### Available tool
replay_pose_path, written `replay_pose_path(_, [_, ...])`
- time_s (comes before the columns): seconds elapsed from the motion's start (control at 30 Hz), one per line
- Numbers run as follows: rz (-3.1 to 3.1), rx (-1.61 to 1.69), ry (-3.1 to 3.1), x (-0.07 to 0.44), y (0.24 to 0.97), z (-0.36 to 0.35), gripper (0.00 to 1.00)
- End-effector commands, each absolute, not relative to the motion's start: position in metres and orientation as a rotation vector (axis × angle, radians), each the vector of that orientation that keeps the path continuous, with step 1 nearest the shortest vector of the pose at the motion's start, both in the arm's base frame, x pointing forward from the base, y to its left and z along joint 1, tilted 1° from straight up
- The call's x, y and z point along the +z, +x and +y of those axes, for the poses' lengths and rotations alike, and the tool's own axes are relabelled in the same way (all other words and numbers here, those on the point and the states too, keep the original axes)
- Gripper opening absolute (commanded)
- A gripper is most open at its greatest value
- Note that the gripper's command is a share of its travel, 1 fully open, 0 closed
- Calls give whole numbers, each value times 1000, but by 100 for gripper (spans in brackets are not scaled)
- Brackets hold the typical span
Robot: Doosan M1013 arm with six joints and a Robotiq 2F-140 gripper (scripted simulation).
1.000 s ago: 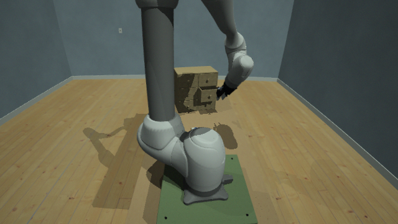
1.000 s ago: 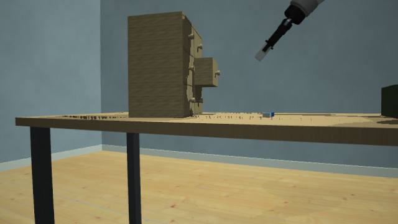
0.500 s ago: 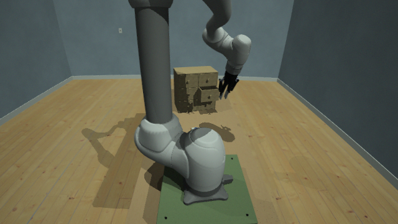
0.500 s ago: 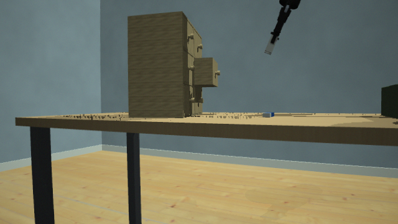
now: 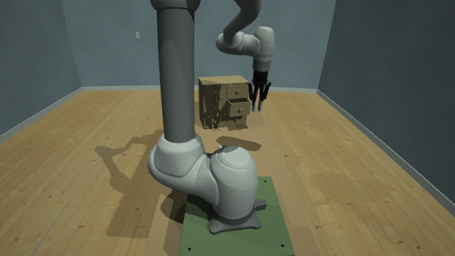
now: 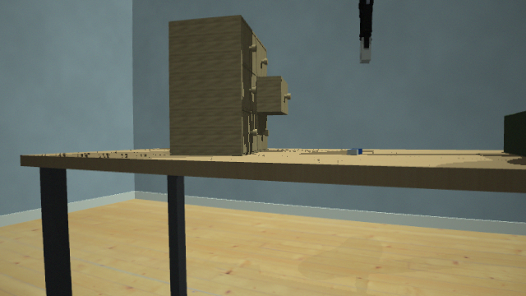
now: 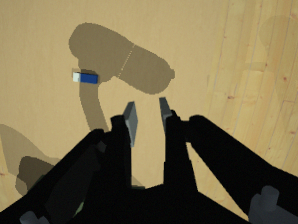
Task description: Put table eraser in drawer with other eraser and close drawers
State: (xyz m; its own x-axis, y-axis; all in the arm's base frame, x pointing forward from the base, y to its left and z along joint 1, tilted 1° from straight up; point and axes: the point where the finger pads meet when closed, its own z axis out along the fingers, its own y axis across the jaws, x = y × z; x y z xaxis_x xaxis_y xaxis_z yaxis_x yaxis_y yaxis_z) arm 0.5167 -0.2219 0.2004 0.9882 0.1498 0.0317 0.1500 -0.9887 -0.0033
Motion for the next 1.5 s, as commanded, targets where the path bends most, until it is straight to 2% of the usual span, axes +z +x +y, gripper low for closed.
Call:
replay_pose_path(0.0, [-235,-15,-3126,201,516,-221,20])
replay_pose_path(0.47, [-235,-13,-3127,201,516,-221,20])
replay_pose_path(0.5, [-235,-13,-3127,201,516,-221,100])
replay_pose_path(1.23, [-235,-13,-3127,203,516,-221,100])
replay_pose_path(1.47, [-235,-13,-3127,242,515,-221,100])
